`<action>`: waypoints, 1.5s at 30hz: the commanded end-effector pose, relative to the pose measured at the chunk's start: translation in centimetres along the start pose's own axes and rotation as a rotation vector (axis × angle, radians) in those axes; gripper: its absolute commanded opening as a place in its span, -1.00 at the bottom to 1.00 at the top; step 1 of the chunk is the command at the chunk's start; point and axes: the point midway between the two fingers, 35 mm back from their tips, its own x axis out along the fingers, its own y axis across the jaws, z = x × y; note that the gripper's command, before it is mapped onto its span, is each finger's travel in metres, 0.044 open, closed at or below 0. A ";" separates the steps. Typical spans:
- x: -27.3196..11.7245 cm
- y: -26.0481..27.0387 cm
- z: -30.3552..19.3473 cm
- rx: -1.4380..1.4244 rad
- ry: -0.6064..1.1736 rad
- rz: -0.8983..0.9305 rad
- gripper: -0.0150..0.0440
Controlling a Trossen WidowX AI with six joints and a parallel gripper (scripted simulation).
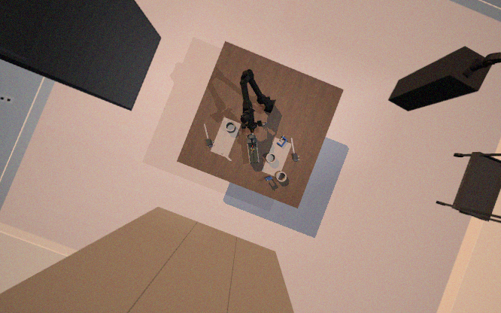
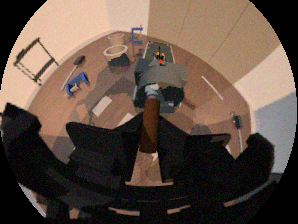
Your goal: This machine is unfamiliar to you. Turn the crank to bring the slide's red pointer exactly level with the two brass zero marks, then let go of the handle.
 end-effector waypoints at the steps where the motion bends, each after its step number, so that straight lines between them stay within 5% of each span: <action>1: -0.3 -0.8 0.3 0.006 -0.008 -0.023 -0.49; 45: -0.3 -1.5 0.3 0.006 -0.008 -0.023 -0.49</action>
